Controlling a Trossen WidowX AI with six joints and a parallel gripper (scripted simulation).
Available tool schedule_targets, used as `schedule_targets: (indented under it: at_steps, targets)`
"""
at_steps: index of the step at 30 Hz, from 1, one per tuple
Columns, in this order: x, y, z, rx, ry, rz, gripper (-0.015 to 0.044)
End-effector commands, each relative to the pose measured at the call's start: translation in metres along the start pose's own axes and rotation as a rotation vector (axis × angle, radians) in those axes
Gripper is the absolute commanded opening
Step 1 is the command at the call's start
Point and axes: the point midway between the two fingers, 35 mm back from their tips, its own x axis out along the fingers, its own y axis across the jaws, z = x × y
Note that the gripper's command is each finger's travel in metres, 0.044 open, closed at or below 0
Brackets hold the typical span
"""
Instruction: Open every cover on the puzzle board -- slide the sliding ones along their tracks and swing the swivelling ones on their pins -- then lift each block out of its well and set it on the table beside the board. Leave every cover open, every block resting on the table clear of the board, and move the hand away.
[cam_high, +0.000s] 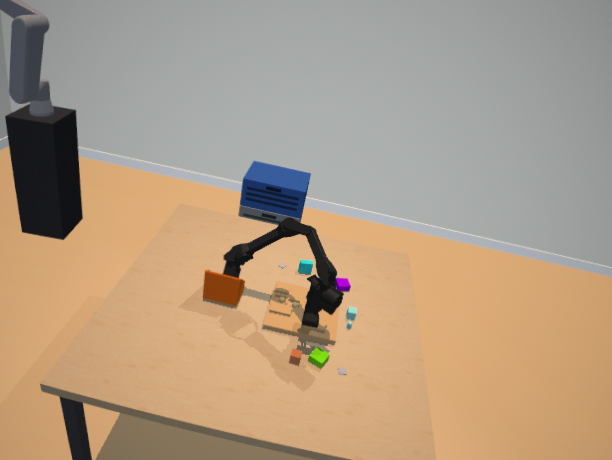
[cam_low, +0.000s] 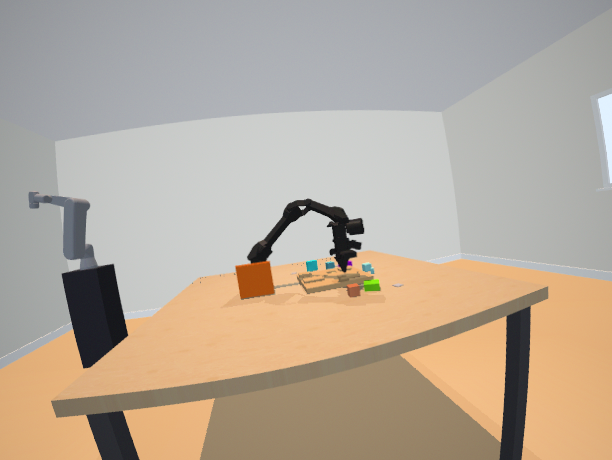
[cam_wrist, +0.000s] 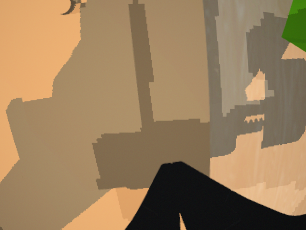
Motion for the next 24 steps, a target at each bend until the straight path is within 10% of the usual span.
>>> schedule_targets:
  at_steps: [1,24]
  targets:
    - [0.009,0.002,-0.002,0.007,0.008,0.009,0.0]
    - [0.03,0.002,-0.004,0.007,0.008,0.01,0.0]
